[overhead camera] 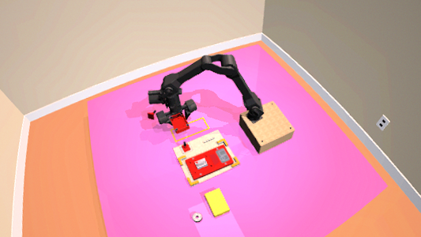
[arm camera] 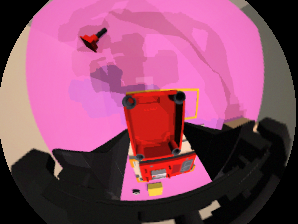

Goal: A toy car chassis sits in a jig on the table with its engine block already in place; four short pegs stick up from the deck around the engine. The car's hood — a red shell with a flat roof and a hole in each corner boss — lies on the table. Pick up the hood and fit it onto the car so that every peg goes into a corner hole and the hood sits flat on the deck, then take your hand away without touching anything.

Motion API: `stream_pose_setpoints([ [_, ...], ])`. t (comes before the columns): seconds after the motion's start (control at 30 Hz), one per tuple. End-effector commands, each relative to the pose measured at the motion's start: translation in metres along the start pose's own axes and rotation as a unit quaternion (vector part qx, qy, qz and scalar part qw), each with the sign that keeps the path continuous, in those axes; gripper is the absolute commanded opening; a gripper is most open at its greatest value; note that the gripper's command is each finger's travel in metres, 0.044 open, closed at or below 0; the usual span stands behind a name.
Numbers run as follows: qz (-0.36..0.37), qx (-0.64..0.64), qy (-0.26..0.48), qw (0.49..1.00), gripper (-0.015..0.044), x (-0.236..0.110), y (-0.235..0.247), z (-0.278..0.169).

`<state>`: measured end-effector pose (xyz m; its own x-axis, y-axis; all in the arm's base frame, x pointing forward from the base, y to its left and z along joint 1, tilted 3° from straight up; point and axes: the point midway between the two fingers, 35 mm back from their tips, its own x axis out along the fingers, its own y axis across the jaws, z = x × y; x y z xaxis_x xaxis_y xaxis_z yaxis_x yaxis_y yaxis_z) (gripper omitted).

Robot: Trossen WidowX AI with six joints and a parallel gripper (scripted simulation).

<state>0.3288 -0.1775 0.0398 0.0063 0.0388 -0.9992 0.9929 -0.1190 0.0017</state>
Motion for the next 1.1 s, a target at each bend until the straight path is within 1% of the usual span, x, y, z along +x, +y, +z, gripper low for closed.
stream_pose_setpoints([
  [0.0,0.006,-0.002,-0.003,1.0,0.0,-0.0081,0.0017,0.0007],
  [0.03,0.0,-0.002,0.0,1.0,0.0,-0.0011,0.0001,0.0],
  [0.53,0.002,-0.15,-0.001,0.989,0.0,-0.0015,0.0014,0.001],
  [1.07,0.004,-0.311,-0.002,0.951,0.0,-0.002,0.0028,0.0021],
])
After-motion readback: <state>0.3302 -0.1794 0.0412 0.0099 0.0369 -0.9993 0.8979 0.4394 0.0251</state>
